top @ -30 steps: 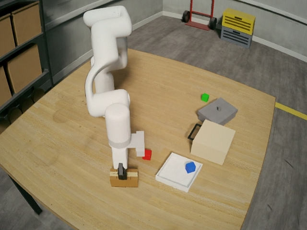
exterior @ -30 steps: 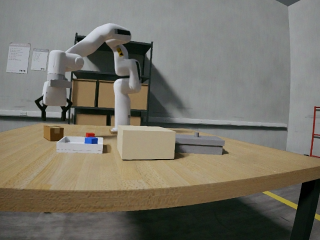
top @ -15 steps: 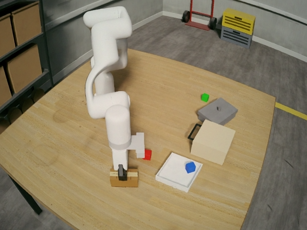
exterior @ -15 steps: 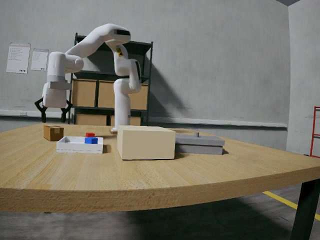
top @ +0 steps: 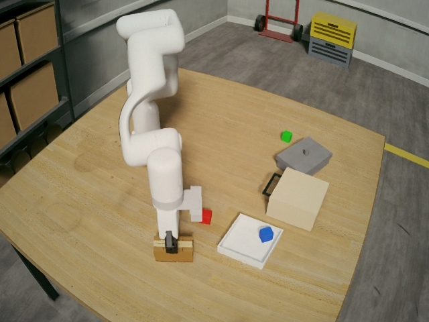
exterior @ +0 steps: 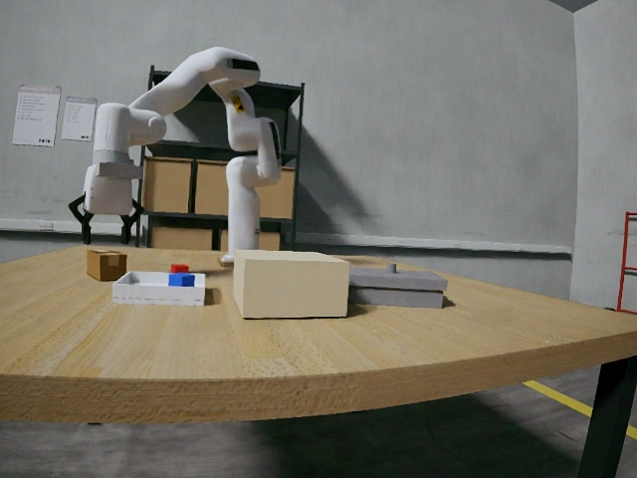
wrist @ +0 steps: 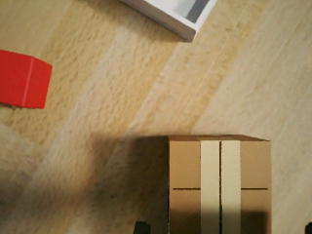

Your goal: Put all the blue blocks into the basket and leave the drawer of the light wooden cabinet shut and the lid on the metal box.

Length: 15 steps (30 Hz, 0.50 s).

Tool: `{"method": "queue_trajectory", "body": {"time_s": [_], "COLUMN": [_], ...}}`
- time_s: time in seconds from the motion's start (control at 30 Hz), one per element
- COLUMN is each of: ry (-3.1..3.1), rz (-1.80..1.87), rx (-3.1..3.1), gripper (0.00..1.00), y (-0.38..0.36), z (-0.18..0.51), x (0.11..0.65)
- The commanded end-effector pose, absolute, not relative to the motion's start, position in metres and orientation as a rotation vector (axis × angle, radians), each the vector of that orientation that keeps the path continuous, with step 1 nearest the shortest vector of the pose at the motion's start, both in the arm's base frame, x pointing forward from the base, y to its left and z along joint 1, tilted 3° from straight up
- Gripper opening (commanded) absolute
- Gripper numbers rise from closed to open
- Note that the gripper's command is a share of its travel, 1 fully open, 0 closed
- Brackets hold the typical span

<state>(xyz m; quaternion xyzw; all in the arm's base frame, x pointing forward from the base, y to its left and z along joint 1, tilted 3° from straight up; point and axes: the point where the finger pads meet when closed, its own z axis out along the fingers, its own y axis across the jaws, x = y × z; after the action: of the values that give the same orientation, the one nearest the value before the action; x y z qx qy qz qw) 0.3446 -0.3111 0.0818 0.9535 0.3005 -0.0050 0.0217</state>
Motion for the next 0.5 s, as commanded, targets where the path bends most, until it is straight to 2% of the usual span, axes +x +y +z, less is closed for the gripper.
{"method": "queue_trajectory", "body": {"time_s": [0.0, 0.47], "ry": [0.930, 0.930], "rz": [-0.012, -0.012], "rx": [2.951, 2.951], "gripper": [0.90, 0.90], "y": [-0.3122, -0.3123], "z": [0.0835, 0.0822], "x": [0.3458, 0.3458]}}
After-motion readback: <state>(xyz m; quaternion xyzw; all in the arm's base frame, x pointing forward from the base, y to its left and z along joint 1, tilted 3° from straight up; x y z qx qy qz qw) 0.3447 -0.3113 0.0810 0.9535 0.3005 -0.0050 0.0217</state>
